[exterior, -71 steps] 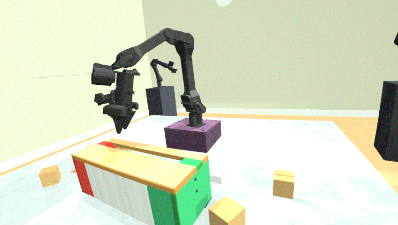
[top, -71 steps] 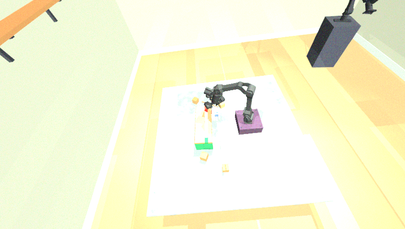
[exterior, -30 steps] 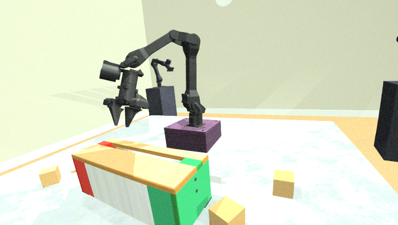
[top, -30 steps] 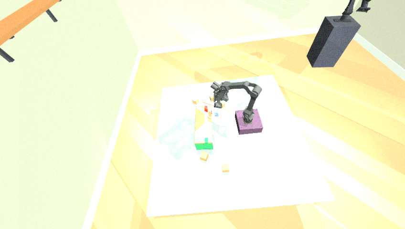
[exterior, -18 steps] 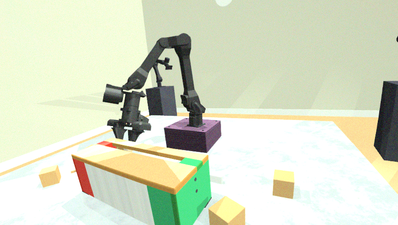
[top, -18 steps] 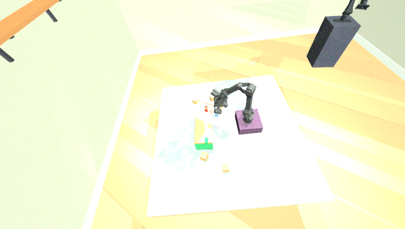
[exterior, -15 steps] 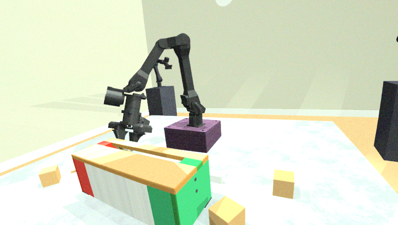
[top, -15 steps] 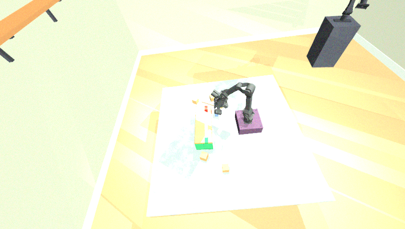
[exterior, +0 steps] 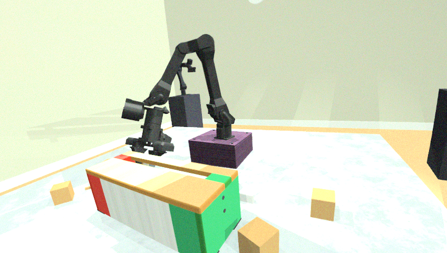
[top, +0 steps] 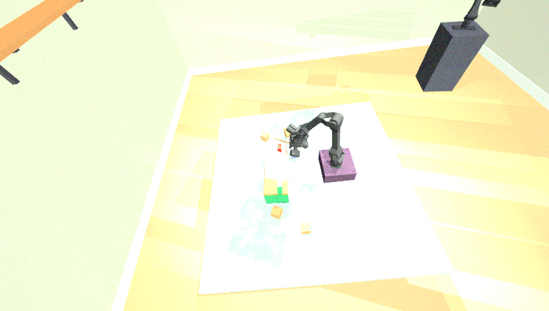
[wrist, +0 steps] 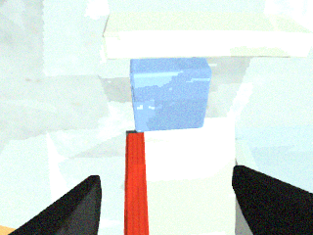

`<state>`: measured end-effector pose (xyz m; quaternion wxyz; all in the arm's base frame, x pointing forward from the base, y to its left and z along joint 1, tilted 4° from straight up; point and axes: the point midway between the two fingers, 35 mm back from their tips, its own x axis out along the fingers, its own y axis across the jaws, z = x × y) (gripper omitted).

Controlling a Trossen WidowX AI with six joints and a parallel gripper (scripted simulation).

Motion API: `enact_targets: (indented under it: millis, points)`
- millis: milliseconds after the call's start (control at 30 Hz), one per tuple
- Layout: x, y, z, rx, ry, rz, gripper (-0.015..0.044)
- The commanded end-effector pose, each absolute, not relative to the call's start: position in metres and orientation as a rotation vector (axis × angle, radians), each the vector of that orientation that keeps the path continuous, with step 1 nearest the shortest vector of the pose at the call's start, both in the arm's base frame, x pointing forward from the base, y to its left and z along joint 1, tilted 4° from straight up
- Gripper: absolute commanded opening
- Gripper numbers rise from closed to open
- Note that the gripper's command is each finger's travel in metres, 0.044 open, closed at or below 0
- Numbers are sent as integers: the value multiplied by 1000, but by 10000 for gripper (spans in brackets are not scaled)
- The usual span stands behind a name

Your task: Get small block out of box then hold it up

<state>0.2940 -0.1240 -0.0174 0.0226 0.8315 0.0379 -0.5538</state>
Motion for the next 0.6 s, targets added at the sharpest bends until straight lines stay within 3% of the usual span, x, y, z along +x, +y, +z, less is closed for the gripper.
enact_targets:
  millis: [0,567]
  points:
    - [290,-122,-29,2572,125,-1736,285]
    - [286,-122,-56,2572,125,-1737,285]
